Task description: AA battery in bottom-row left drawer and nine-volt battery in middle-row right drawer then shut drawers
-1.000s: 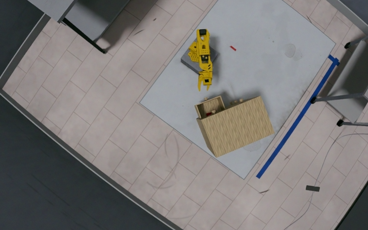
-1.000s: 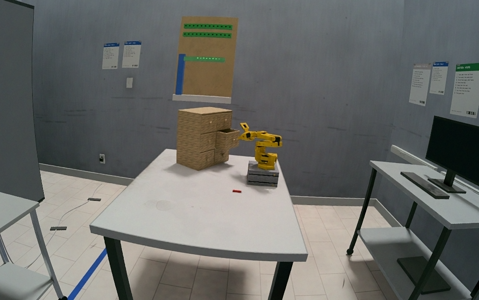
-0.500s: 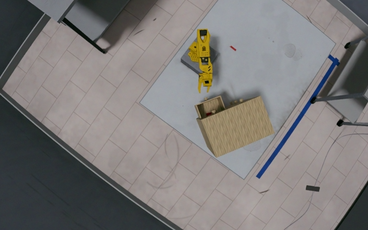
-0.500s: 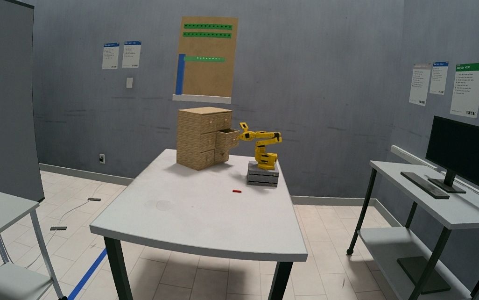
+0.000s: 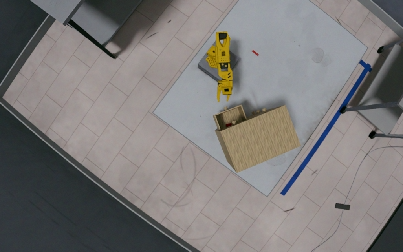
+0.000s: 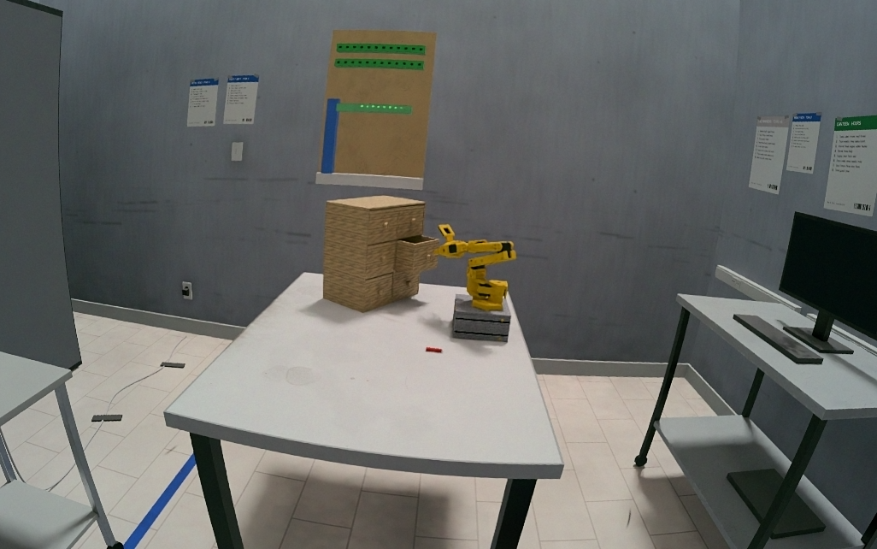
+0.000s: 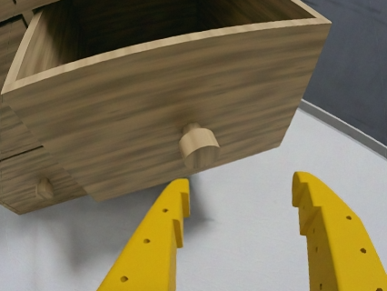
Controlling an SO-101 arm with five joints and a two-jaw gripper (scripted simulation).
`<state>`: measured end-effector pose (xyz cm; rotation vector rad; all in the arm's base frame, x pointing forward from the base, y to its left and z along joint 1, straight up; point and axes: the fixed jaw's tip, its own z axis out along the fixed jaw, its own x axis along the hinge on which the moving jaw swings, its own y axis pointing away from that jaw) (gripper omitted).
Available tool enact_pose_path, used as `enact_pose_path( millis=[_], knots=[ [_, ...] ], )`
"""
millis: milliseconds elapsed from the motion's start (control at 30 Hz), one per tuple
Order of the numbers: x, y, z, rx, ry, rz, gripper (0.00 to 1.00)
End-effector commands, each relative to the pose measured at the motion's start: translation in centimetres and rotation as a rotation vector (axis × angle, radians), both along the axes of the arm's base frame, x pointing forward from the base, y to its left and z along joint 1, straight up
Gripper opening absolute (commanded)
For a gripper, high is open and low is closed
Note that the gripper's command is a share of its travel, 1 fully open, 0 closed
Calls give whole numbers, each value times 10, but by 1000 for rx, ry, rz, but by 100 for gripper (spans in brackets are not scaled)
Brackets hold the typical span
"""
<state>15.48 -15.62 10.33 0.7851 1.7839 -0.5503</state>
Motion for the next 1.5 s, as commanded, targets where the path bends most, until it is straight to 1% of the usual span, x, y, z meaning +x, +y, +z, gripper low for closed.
enact_pose_path(
  millis=[0,767,1467],
  knots=[
    [1,2,-4,16,3,5,21],
    [1,3,-9,16,3,12,21],
    [1,4,-9,16,3,12,21]
  ],
)
